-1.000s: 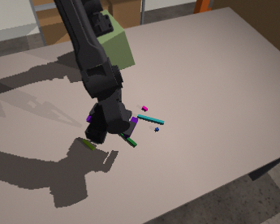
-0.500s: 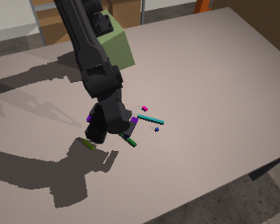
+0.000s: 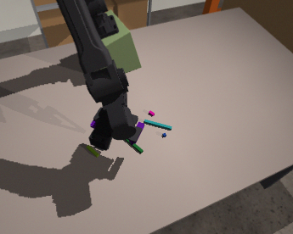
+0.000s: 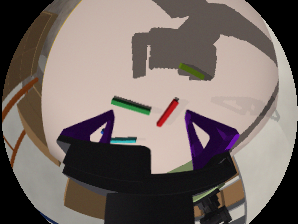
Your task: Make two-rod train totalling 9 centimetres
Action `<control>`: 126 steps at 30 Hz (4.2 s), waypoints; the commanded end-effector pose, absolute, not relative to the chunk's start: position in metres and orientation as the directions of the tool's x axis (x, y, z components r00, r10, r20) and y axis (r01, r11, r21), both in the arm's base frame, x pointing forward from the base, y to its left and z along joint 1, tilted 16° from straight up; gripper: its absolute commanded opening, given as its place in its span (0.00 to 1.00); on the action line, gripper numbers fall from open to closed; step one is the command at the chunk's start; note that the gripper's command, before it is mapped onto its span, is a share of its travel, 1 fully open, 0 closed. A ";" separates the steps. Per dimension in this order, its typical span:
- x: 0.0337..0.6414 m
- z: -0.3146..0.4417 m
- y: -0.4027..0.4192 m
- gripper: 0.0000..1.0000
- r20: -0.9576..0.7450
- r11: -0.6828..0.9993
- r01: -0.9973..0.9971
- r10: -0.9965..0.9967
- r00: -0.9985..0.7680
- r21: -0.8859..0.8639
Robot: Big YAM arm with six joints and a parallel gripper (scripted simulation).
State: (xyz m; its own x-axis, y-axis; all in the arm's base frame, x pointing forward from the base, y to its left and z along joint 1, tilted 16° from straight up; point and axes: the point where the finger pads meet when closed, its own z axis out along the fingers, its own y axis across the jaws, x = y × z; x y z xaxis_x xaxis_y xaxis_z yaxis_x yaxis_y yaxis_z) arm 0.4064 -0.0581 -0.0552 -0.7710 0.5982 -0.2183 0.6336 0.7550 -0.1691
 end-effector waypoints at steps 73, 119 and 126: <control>0.324 -0.092 0.098 0.34 -0.271 0.518 0.855 0.820 -0.505 -0.024; 0.321 -0.113 0.083 0.34 -0.268 0.514 0.856 0.818 -0.509 -0.057; 0.317 -0.124 0.078 0.34 -0.267 0.514 0.855 0.817 -0.511 -0.065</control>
State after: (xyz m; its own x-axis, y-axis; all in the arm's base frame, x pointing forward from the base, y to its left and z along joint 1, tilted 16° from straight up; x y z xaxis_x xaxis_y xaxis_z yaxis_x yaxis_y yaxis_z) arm 0.2983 0.0761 -0.1250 -0.5173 0.8161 -0.2576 0.8545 0.5093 -0.1024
